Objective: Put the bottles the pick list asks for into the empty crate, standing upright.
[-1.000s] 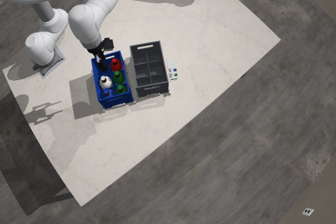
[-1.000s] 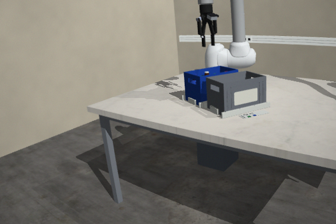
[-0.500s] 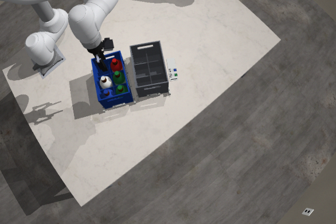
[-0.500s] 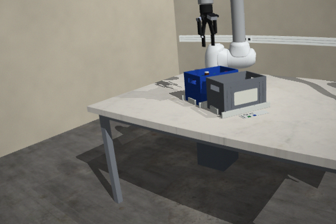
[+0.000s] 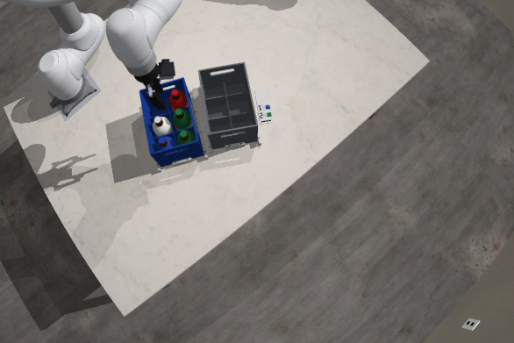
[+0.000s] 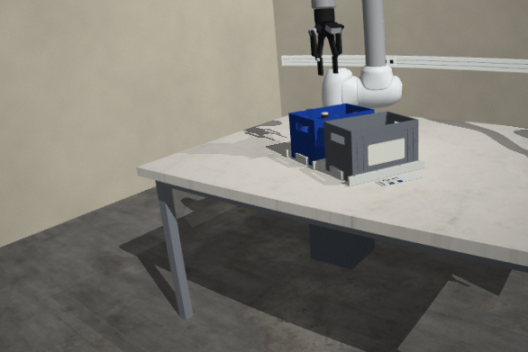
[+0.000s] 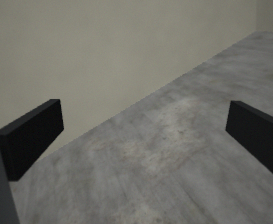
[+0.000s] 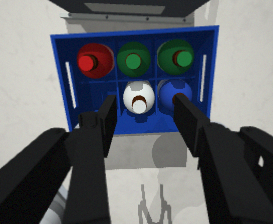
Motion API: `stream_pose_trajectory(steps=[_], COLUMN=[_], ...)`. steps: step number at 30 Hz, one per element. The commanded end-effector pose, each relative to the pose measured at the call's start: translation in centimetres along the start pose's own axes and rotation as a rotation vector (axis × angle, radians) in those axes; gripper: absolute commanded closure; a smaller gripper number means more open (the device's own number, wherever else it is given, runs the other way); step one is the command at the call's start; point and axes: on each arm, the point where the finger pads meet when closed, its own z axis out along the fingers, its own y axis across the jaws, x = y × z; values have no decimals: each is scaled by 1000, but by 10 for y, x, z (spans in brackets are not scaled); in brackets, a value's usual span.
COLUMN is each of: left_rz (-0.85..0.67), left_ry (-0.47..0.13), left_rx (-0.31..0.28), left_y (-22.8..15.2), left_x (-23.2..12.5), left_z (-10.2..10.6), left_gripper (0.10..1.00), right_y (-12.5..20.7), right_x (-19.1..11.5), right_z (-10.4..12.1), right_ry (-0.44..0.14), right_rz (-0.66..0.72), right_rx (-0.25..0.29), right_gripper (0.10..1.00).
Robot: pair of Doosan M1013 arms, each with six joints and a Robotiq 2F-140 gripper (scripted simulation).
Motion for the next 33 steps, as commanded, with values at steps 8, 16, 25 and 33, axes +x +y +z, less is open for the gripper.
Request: stream_pose_trajectory(steps=[8,16,25,33], left_rz=[0,0,0,0], left_ry=[1,1,1,1], left_rx=[0,0,0,0], left_y=[0,0,0,0], left_x=[1,1,1,1], left_z=[0,0,0,0], left_gripper=[98,98,98,98], right_y=[-6,-9,-11,-11], right_x=[20,30,37,37], right_z=[49,76,93,93], right_ry=[1,1,1,1], right_rz=[353,555,740,739], right_rx=[-1,-1,-1,-1], right_gripper=[656,656,656,656])
